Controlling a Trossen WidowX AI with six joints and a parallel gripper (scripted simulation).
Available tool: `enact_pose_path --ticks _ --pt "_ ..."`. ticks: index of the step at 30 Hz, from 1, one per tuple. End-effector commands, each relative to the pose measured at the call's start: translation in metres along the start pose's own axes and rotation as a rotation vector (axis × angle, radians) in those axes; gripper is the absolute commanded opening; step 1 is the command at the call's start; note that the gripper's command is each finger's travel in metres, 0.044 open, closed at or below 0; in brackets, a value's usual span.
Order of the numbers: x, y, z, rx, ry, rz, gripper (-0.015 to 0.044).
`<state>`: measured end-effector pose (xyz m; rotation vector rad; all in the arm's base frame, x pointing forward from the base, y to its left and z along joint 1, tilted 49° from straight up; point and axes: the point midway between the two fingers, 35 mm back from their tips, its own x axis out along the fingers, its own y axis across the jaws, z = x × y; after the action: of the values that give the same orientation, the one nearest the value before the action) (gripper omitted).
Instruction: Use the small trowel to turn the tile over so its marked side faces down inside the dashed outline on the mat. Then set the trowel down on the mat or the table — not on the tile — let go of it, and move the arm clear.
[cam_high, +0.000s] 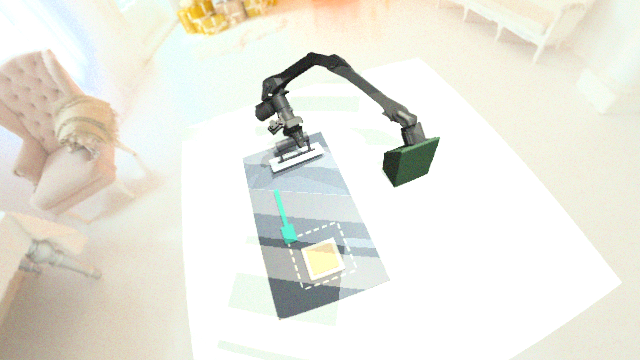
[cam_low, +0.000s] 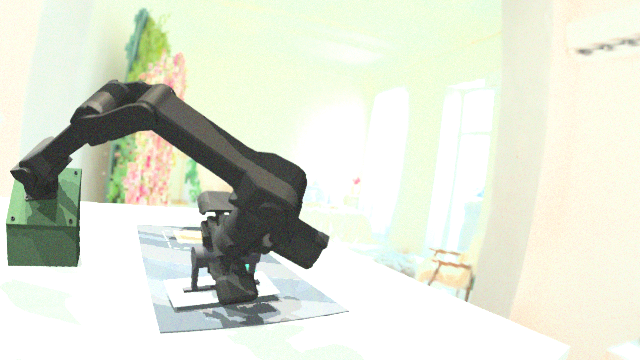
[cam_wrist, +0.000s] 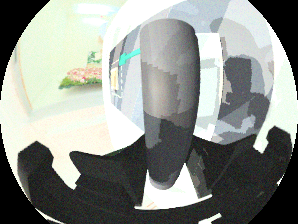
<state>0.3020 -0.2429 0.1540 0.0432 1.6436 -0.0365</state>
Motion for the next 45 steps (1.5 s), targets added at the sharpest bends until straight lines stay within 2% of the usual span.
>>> enact_pose_path --ticks 1,9,20,21,30,38,45 --pt "0.002 -0.005 0.002 -0.01 -0.004 -0.004 0.0" --pt "0.008 -0.013 0.002 -0.014 0.002 -0.008 0.0" --pt "0.008 -0.013 0.002 -0.014 0.002 -0.008 0.0289" --pt "0.008 -0.013 0.002 -0.014 0.002 -0.008 0.03" --pt "0.007 -0.01 0.002 -0.013 0.001 -0.004 0.03" --pt "-0.016 0.074 -0.041 -0.014 0.003 0.002 0.03" --pt "-0.017 0.081 -0.046 -0.013 0.004 0.003 0.03"
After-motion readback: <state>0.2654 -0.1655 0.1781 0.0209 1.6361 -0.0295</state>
